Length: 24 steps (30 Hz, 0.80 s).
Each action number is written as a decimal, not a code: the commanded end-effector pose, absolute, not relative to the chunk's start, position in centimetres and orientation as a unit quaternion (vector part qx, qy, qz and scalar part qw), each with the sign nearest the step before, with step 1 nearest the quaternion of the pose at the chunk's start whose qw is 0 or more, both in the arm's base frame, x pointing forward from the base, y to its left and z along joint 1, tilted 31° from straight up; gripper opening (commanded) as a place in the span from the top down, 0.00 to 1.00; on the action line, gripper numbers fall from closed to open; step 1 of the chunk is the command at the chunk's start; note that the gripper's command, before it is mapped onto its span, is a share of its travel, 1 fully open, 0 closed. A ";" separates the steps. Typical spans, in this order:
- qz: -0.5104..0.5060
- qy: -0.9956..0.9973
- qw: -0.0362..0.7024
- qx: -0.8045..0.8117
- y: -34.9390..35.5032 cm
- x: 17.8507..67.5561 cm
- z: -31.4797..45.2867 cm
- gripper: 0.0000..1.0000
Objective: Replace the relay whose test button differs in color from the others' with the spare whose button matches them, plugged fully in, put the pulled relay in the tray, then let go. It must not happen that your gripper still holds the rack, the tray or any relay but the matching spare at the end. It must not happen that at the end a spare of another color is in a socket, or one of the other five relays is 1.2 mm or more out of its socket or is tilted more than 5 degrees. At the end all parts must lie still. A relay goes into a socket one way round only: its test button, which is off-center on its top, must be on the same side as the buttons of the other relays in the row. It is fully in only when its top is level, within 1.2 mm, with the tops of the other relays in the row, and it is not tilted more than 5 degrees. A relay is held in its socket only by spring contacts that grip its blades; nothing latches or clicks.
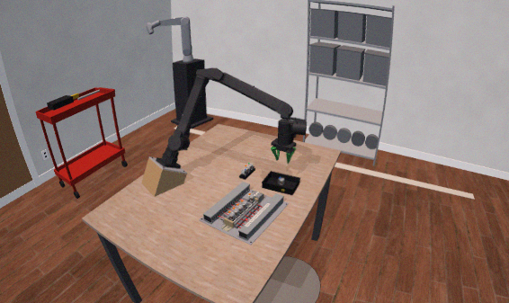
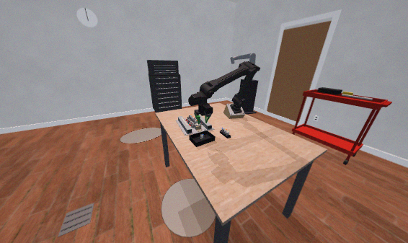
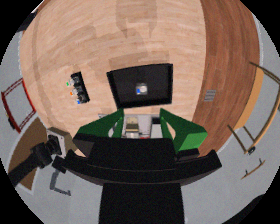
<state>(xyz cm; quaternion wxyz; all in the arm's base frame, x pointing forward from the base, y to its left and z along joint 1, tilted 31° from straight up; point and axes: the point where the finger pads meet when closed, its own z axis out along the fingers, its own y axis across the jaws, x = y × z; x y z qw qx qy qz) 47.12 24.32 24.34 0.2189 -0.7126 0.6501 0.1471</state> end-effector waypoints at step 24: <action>0.143 0.642 0.230 -0.717 25.2 44.4 25.1 0.41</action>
